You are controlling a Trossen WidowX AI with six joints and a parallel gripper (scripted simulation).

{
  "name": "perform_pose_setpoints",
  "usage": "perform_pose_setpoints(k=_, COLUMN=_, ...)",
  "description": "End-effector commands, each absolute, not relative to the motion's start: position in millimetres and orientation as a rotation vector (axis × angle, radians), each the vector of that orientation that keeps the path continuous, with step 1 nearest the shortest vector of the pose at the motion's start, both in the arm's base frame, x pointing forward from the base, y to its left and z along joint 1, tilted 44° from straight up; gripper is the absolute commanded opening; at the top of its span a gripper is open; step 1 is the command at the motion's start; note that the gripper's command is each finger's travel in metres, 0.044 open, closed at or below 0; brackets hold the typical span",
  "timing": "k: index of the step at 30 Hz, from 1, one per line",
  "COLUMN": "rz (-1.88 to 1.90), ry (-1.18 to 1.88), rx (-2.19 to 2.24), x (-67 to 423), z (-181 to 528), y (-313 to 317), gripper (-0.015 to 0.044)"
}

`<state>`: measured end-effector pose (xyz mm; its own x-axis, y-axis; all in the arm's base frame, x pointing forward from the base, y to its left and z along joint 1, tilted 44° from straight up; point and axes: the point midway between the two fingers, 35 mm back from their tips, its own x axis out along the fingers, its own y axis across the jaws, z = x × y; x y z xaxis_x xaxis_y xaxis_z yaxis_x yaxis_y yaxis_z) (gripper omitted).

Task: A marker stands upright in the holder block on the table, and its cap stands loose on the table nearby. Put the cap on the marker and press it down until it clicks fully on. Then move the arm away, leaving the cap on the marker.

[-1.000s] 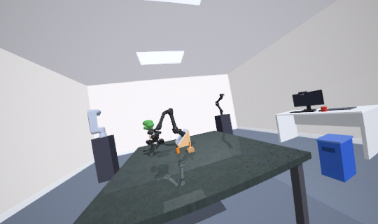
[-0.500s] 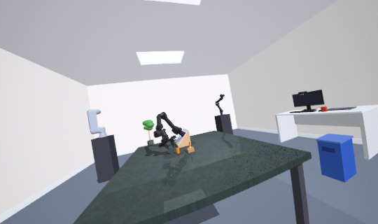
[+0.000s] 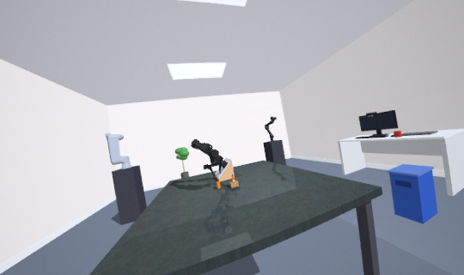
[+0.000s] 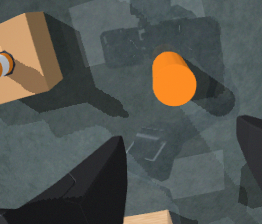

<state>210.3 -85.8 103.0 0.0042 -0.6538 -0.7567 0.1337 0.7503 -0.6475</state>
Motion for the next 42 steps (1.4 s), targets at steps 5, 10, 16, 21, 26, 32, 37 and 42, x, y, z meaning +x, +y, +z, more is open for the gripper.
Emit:
perform_pose_setpoints(k=5, rz=-0.683, ry=1.430, rx=-0.504, x=213, z=103, y=-88, gripper=0.0240)
perform_pose_setpoints(k=10, rz=-0.685, ry=1.429, rx=-0.505, x=213, z=84, y=-107, gripper=0.0240)
perform_pose_setpoints(k=16, rz=-0.685, ry=1.429, rx=-0.506, x=213, z=73, y=-117, gripper=0.0240)
perform_pose_setpoints(k=21, rz=-0.685, ry=1.429, rx=-0.505, x=213, z=70, y=-120, gripper=0.0240)
perform_pose_setpoints(k=26, rz=-0.684, ry=1.429, rx=-0.504, x=214, z=64, y=-125, gripper=0.0240)
perform_pose_setpoints(k=32, rz=-0.684, ry=1.429, rx=-0.504, x=214, z=57, y=-132, gripper=0.0240)
perform_pose_setpoints(k=37, rz=-0.684, ry=1.429, rx=-0.504, x=214, z=51, y=-138, gripper=0.0240)
perform_pose_setpoints(k=42, rz=-0.685, ry=1.429, rx=-0.505, x=214, z=46, y=-143, gripper=0.0240)
